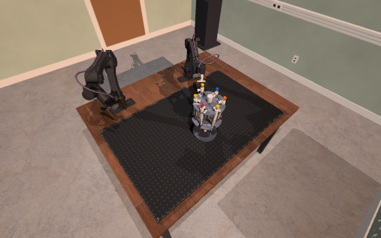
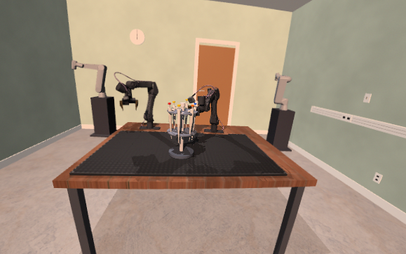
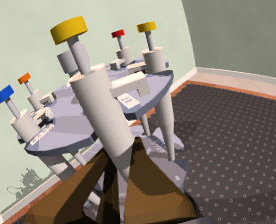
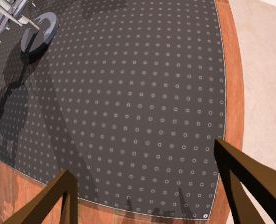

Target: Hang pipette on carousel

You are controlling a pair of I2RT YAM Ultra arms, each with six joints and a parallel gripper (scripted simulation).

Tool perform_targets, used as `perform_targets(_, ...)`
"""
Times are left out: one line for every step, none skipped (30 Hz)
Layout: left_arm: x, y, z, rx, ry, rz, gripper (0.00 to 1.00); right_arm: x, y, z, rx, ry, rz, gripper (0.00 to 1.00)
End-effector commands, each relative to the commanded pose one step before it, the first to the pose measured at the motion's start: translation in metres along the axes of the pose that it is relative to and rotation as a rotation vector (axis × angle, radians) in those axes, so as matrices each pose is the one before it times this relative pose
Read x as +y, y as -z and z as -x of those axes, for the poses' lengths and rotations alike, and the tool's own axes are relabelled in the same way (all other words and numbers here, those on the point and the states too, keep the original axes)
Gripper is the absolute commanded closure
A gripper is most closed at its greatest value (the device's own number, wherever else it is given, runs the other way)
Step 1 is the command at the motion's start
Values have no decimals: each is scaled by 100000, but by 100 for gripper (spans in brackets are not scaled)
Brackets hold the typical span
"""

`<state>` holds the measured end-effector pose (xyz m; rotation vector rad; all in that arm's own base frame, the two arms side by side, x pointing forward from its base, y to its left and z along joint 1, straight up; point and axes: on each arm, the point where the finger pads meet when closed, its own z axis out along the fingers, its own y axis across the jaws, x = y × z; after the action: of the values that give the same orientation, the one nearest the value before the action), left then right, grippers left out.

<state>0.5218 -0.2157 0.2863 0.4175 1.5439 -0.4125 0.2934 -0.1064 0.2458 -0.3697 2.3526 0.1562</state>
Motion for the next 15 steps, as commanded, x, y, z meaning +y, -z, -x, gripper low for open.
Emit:
perform_targets(-157,206,3364,-7515,-707,-181,88,-389,304,696,-2590,1368,-591,0)
perform_targets(0,0,0,0,0,0,88,0,0,0,0,0,0,0)
perform_targets(0,0,0,0,0,0,88,0,0,0,0,0,0,0)
perform_targets(239,-577,-1800,3390,664,51,88,0,0,0,0,0,0,0)
perform_targets(141,-118,-174,542,102,32,88,0,0,0,0,0,0,0)
perform_targets(138,-104,-149,553,108,32,88,0,0,0,0,0,0,0)
perform_targets(138,-104,-111,404,79,31,88,0,0,0,0,0,0,0)
perform_targets(138,-104,-102,370,74,31,88,0,0,0,0,0,0,0)
perform_targets(126,-110,-40,125,25,124,88,0,0,0,0,0,0,0)
perform_targets(0,0,0,0,0,0,88,0,0,0,0,0,0,0)
perform_targets(0,0,0,0,0,0,88,0,0,0,0,0,0,0)
perform_targets(-102,539,2357,-4989,-1089,-25,88,0,0,0,0,0,0,0)
perform_targets(67,-192,-217,266,53,1,88,0,0,0,0,0,0,0)
perform_targets(154,-571,-1507,2300,488,11,88,0,0,0,0,0,0,0)
perform_targets(63,-169,-298,756,160,4,88,0,0,0,0,0,0,0)
